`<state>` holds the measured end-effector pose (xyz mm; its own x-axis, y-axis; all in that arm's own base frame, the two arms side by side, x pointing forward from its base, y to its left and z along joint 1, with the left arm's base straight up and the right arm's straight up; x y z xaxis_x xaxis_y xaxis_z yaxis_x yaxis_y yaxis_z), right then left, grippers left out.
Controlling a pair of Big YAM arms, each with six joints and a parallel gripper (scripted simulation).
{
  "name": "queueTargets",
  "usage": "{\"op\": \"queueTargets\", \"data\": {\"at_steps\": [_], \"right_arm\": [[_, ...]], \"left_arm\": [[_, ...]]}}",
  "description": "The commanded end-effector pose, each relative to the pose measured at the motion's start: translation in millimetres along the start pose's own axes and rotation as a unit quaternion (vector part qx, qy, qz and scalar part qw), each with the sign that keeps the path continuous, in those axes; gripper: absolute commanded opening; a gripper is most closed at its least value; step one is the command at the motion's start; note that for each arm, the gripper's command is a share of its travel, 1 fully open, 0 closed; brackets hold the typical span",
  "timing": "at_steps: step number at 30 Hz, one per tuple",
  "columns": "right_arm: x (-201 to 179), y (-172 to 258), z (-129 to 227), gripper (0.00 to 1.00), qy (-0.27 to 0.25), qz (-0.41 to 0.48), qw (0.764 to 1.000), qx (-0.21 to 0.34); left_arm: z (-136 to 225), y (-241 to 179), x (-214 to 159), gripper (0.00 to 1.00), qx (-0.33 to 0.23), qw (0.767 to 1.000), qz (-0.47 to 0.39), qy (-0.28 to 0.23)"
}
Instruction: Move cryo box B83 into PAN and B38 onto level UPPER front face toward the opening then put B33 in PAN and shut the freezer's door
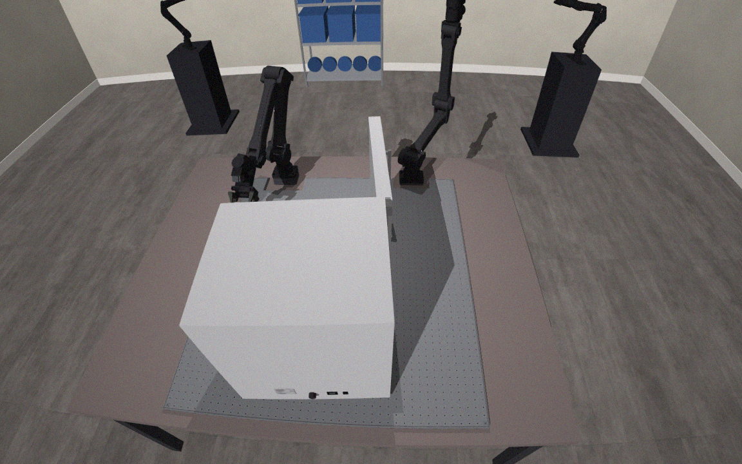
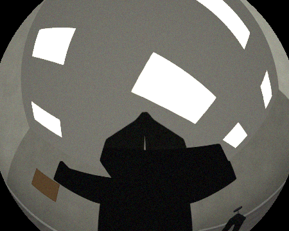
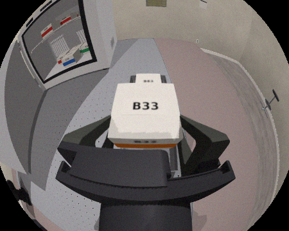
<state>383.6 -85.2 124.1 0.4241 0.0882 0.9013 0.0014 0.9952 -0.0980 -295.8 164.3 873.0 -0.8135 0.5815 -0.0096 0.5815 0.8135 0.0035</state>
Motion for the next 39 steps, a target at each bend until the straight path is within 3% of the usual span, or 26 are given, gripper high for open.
{"op": "queueTargets", "data": {"at_steps": [1,5,7,20,26,39], "right_arm": [[-0.2,-11.6,6.5,0.77,-0.002,0.010,1.000,-0.005],[14.7,-12.9,0.7,0.77,-0.015,0.011,1.000,-0.005],[-5.4,-11.1,1.3,0.77,-0.004,0.009,1.000,-0.005],[-39.3,-8.0,-13.3,0.77,-0.002,0.009,1.000,-0.005],[-22.8,-11.9,-12.6,0.77,-0.021,0.015,1.000,-0.009],[-26.2,-11.4,-13.9,0.77,-0.017,0.014,1.000,-0.008]], "left_arm": [[-0.7,2.3,-12.9,0.00,0.003,1.000,0.006,0.018],[-0.7,2.3,-12.9,0.00,0.003,1.000,0.006,0.018],[-0.7,2.3,-12.9,0.00,0.003,1.000,0.006,0.018],[-0.7,2.3,-12.9,0.00,0.003,1.000,0.006,0.018],[-0.7,2.3,-12.9,0.00,0.003,1.000,0.006,0.018],[-0.7,2.3,-12.9,0.00,0.003,1.000,0.006,0.018]]}}
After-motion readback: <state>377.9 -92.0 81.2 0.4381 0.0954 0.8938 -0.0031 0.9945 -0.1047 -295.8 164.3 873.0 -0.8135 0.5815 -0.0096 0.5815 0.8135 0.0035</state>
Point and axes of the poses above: on each arm, the point where the finger pads meet when closed, its own z axis back along the fingers, its own y axis across the jaws, x = y × z, the point moved 1 cm from there along z, back along the fingers, and after that the axes turned 7 degrees about z, right-handed, at the moved point
